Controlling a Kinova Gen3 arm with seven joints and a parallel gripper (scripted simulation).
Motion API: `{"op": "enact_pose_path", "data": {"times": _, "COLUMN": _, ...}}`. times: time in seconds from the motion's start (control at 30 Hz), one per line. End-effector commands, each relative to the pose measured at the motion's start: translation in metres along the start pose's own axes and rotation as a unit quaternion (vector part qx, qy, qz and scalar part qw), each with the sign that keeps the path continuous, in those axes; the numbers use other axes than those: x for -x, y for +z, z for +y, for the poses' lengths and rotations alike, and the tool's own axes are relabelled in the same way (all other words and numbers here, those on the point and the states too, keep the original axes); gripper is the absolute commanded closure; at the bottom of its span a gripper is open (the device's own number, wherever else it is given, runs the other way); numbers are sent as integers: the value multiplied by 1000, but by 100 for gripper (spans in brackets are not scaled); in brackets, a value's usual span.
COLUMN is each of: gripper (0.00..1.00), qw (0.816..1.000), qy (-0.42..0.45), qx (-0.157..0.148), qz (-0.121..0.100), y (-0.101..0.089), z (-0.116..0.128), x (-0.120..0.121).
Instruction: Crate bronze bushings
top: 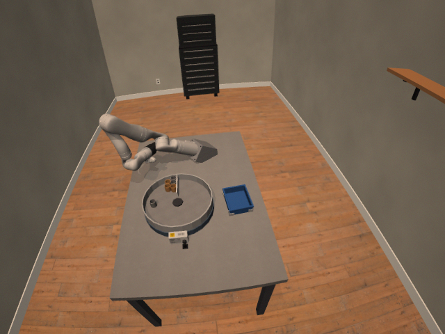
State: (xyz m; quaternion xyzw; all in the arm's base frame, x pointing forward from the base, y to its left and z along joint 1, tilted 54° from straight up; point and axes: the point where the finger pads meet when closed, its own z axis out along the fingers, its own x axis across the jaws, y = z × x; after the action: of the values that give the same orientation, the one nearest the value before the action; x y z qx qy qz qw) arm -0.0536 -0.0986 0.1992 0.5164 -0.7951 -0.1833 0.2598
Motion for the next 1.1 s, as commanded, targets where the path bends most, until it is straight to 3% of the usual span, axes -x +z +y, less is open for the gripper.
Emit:
{"op": "enact_pose_path", "data": {"times": 0.0, "gripper": 0, "qw": 993, "qy": -87, "qx": 19, "qz": 72, "y": -40, "z": -12, "x": 5}}
{"op": "enact_pose_path", "data": {"times": 0.3, "gripper": 0, "qw": 993, "qy": -87, "qx": 19, "qz": 72, "y": -40, "z": -12, "x": 5}}
{"op": "enact_pose_path", "data": {"times": 0.33, "gripper": 0, "qw": 1000, "qy": -18, "qx": 5, "qz": 15, "y": -8, "z": -2, "x": 0}}
{"op": "enact_pose_path", "data": {"times": 0.47, "gripper": 0, "qw": 993, "qy": -91, "qx": 21, "qz": 74, "y": -42, "z": -10, "x": -2}}
{"op": "enact_pose_path", "data": {"times": 0.9, "gripper": 0, "qw": 994, "qy": -81, "qx": 24, "qz": 68, "y": -38, "z": -7, "x": -4}}
{"op": "enact_pose_path", "data": {"times": 1.03, "gripper": 0, "qw": 979, "qy": -153, "qx": 40, "qz": 127, "y": -72, "z": -15, "x": -7}}
{"op": "enact_pose_path", "data": {"times": 1.07, "gripper": 0, "qw": 979, "qy": -153, "qx": 40, "qz": 127, "y": -72, "z": -15, "x": -7}}
